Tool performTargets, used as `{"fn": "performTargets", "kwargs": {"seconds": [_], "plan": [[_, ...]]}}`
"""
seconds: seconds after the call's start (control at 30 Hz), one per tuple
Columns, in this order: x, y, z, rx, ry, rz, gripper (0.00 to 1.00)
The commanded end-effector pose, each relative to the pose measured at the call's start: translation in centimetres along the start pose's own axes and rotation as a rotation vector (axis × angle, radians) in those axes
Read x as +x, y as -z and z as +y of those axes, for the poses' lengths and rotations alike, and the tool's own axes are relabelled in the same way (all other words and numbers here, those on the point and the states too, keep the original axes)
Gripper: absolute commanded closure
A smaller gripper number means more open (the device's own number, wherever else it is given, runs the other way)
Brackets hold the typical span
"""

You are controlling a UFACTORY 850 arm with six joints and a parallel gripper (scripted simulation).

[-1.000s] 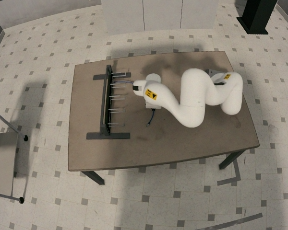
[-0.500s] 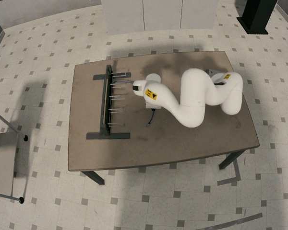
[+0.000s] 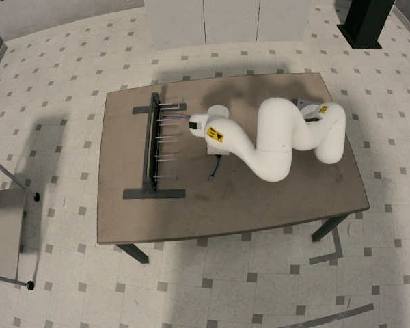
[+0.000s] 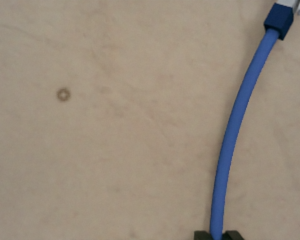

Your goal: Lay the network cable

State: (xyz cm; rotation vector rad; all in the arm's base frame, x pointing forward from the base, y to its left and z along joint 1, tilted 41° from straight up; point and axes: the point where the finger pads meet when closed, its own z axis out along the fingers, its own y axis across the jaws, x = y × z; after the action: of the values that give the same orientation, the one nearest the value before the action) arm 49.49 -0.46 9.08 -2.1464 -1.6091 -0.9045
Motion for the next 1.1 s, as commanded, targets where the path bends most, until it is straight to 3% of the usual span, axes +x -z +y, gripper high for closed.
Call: {"fn": "performTargets", "kwargs": {"seconds": [0.0, 1.07], "plan": [[0.0, 0.2, 0.1, -0.001, 0.000, 0.000, 1.00], [0.0, 3.0, 0.1, -0.001, 0.000, 0.000, 1.00]]}}
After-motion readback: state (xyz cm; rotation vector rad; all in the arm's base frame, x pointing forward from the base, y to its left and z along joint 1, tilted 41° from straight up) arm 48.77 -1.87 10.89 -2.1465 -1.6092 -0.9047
